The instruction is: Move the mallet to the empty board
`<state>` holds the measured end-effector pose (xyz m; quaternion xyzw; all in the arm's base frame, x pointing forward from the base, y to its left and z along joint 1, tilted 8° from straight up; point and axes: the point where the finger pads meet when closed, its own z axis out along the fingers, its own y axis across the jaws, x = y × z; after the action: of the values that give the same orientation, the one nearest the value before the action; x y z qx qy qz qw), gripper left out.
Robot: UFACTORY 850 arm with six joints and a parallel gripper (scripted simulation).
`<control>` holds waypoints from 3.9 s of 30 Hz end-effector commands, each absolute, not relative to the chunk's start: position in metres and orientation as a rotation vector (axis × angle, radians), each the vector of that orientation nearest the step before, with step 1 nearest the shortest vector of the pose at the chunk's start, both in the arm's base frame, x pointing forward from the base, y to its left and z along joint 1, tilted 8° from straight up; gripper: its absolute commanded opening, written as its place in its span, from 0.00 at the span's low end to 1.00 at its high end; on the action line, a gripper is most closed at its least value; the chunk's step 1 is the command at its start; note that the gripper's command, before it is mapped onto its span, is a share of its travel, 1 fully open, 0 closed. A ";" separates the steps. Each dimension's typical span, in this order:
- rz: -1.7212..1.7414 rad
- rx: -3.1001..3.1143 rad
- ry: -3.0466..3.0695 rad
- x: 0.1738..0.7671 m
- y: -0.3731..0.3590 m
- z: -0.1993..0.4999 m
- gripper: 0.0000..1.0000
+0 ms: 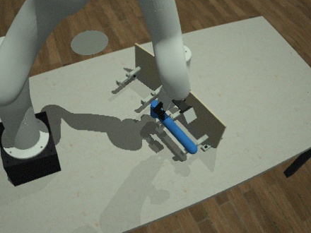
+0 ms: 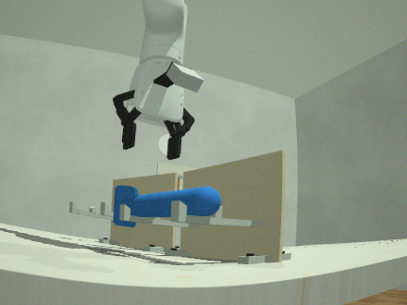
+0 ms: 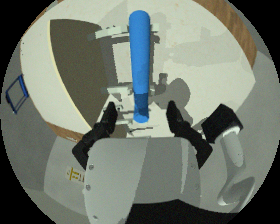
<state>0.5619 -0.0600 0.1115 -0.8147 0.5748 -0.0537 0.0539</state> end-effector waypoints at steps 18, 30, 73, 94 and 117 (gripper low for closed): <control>-0.167 -2.485 1.758 0.577 -0.057 0.015 1.00; -0.167 -2.486 1.758 0.577 -0.057 0.014 1.00; -0.166 -2.484 1.756 0.567 -0.059 0.085 0.00; -0.161 -2.489 1.763 0.542 0.045 0.112 0.00; -0.164 -2.484 1.757 0.466 0.200 0.113 0.00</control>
<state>0.4839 0.1695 0.1119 -0.8155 0.5748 -0.0439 0.0516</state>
